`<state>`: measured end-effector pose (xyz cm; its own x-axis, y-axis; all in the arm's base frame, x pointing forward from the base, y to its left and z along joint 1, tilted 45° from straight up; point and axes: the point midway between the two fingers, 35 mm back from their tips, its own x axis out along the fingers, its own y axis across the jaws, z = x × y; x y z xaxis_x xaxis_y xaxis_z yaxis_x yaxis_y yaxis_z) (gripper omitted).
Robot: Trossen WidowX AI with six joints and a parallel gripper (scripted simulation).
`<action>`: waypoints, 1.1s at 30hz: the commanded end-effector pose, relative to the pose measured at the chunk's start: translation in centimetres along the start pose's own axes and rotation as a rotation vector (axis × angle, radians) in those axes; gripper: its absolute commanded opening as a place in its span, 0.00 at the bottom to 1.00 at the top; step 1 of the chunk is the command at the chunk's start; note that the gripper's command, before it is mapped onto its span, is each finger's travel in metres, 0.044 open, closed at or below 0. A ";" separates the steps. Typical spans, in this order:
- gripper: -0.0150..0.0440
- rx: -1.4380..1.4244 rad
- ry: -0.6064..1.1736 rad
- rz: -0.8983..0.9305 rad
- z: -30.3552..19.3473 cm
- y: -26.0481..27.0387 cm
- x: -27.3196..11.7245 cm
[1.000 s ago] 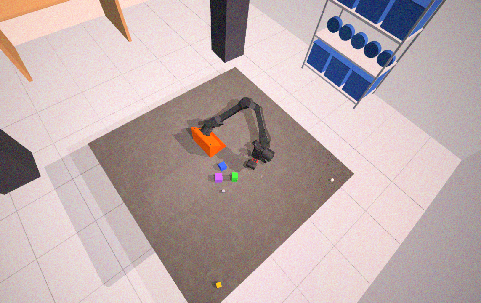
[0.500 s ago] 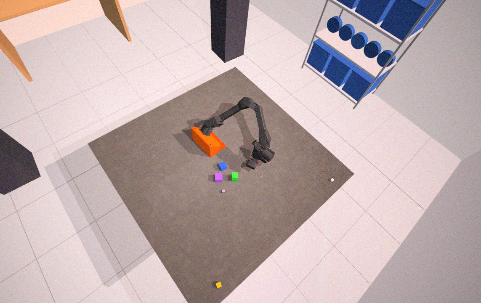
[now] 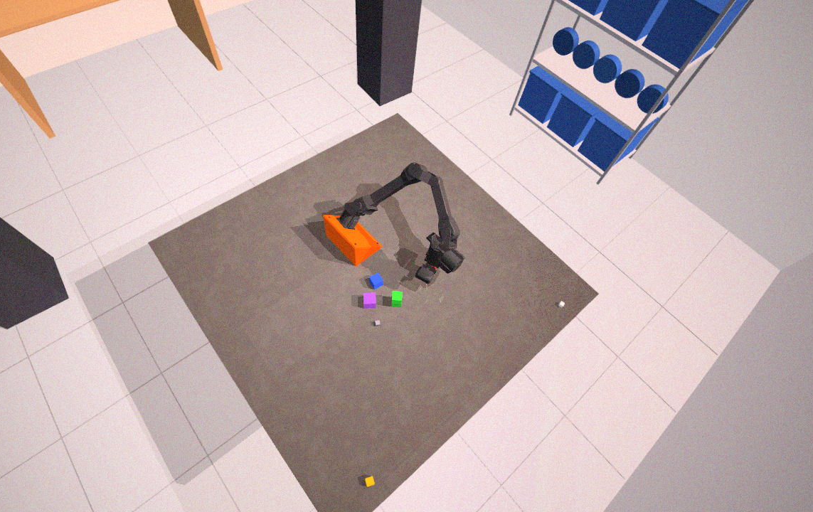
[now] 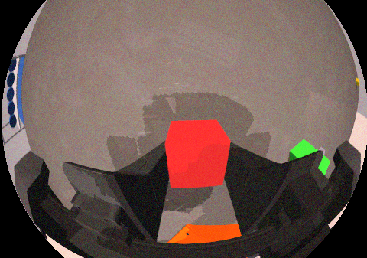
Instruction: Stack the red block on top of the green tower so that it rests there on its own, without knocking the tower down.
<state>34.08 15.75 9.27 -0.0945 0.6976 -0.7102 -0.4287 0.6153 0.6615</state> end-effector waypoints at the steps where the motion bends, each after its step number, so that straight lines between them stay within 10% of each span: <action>1: 0.25 -0.011 -0.015 -0.003 0.4 0.1 -2.2; 33: 0.25 -0.008 -0.011 -0.018 -0.4 -4.6 -9.5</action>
<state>35.63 8.21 14.53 -0.0863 0.6973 -0.7115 -0.4409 0.6137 0.6549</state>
